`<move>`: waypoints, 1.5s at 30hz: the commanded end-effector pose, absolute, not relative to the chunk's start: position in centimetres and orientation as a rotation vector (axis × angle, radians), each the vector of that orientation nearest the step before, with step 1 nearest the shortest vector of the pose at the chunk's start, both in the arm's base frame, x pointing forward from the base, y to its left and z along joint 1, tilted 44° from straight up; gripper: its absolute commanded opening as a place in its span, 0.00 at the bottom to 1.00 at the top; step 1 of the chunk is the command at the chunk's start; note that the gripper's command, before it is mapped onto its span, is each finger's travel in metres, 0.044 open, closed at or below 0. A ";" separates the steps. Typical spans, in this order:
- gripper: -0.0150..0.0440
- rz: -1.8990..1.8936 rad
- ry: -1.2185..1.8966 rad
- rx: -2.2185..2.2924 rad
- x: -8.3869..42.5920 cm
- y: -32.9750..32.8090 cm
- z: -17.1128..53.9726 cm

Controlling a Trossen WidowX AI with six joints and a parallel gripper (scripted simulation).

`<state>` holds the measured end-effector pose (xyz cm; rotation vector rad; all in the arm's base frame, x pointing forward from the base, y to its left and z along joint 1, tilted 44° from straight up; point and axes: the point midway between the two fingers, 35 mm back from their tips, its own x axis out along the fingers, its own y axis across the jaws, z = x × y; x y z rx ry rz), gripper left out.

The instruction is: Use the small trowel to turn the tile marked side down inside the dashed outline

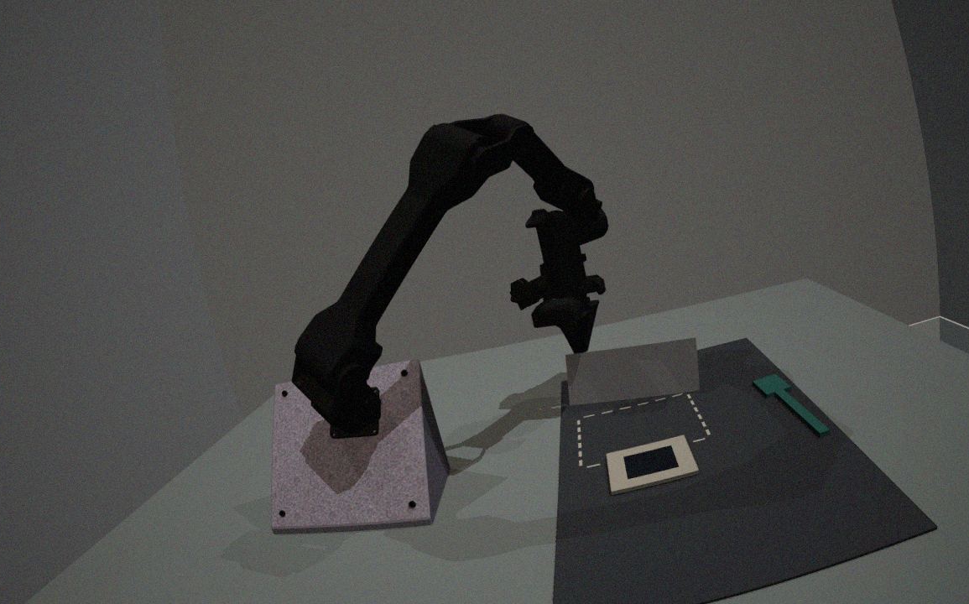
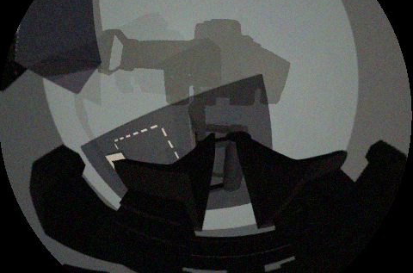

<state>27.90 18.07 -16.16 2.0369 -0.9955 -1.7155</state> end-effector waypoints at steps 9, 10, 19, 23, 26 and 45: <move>0.42 -1.709 -0.996 2.035 27.3 16.7 -15.2; 0.42 -1.709 -0.996 2.035 27.3 16.6 -15.1; 0.42 -1.709 -0.996 2.034 27.0 16.0 -14.6; 0.42 -1.709 -0.996 2.034 26.9 15.7 -14.4; 0.42 -1.709 -0.996 2.034 26.8 15.5 -14.2; 0.42 -1.708 -0.997 2.032 26.2 14.0 -12.9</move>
